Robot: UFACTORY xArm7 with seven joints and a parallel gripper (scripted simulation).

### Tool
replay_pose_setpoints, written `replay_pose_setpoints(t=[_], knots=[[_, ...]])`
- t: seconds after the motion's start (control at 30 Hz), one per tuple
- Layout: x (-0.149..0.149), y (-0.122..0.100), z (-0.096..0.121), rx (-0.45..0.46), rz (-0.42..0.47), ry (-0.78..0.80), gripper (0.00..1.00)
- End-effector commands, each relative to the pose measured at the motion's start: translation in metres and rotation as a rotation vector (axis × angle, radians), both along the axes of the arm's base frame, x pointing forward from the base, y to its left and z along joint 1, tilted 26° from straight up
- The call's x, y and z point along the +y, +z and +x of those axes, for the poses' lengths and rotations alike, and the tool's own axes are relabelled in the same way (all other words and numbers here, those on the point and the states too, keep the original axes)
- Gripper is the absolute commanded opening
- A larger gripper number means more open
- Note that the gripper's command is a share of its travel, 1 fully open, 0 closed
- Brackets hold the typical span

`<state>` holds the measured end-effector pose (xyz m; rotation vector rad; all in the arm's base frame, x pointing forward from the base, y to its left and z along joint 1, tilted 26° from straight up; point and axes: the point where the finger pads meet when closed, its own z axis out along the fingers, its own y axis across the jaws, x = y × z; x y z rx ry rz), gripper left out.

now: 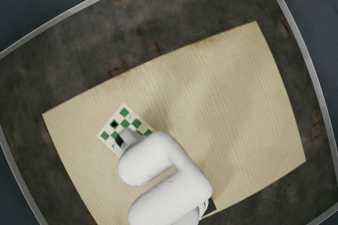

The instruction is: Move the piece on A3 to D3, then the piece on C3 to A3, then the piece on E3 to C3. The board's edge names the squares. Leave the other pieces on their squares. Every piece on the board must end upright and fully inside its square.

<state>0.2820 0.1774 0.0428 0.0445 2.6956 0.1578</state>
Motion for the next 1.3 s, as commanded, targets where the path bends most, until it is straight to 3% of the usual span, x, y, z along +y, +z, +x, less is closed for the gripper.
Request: replay_pose_setpoints(t=[0.0,1.27], knots=[[0.000,0.001,0.000,-0.001,0.000,0.001,0.39],[0.002,-0.017,0.009,-0.001,0.000,0.001,0.39]])
